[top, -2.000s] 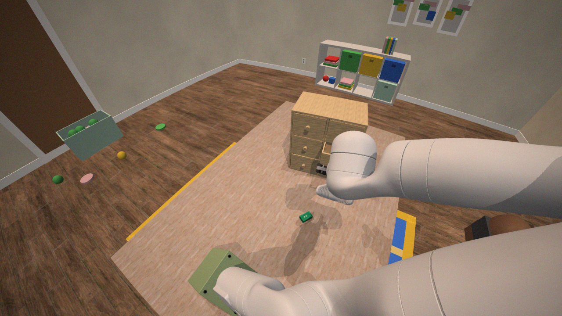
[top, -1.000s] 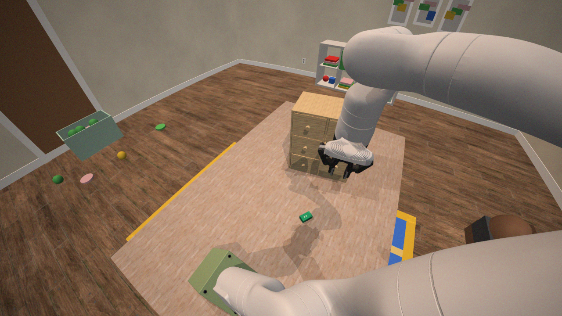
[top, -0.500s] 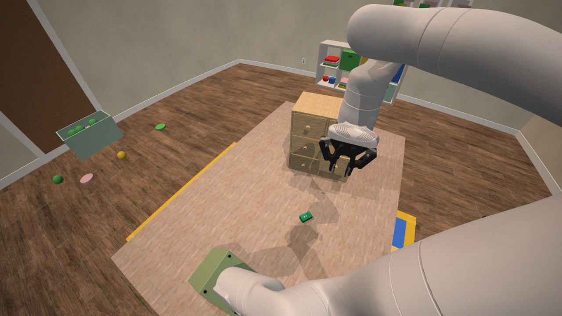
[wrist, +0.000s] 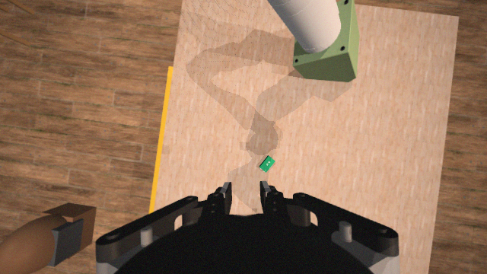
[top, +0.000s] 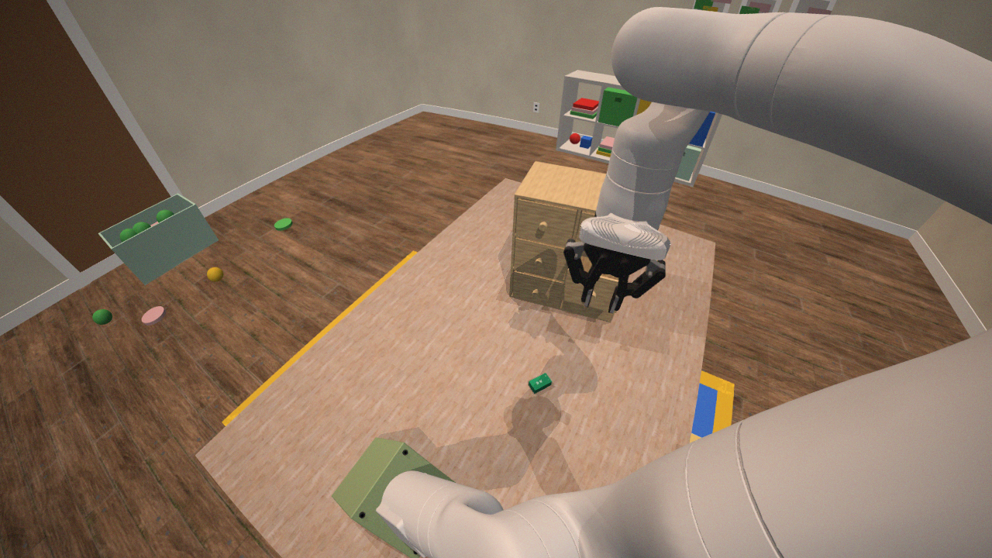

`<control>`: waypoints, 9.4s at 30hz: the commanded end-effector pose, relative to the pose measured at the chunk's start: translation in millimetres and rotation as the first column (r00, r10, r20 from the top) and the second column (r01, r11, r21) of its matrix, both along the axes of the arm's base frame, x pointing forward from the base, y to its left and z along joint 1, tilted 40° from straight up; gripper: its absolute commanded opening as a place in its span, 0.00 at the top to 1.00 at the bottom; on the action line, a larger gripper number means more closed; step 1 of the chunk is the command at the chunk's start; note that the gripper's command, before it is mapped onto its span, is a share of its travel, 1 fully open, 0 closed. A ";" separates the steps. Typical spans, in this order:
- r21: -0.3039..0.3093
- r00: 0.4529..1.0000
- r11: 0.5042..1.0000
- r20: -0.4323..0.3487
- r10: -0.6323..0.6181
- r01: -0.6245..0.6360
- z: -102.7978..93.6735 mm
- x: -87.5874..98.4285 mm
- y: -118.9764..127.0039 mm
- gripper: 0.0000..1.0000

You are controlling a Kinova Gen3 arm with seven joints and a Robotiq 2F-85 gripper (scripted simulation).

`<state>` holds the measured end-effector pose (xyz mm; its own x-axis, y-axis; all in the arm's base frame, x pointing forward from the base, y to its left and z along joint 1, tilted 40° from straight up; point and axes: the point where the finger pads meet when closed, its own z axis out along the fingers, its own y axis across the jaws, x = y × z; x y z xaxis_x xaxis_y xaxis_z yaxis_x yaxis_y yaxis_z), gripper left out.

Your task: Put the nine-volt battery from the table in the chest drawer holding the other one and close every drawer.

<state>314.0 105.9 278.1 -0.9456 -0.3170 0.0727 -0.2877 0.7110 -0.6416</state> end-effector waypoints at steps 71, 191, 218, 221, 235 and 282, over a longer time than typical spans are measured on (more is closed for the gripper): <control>-0.003 1.000 1.000 -0.012 0.001 -0.001 22.6 40.6 57.7 0.00; -0.002 0.809 0.883 -0.401 0.429 -0.469 -3.1 85.8 62.4 0.00; 0.094 0.529 0.709 -0.599 0.601 -0.699 -15.4 101.4 58.1 0.00; 0.112 0.483 0.680 -0.622 0.617 -0.725 -17.1 103.5 57.5 0.00; 0.199 0.280 0.554 -0.698 0.659 -0.809 -24.2 112.4 55.0 0.00; 0.552 -0.417 0.117 -0.736 0.533 -0.825 -47.3 141.7 46.7 0.00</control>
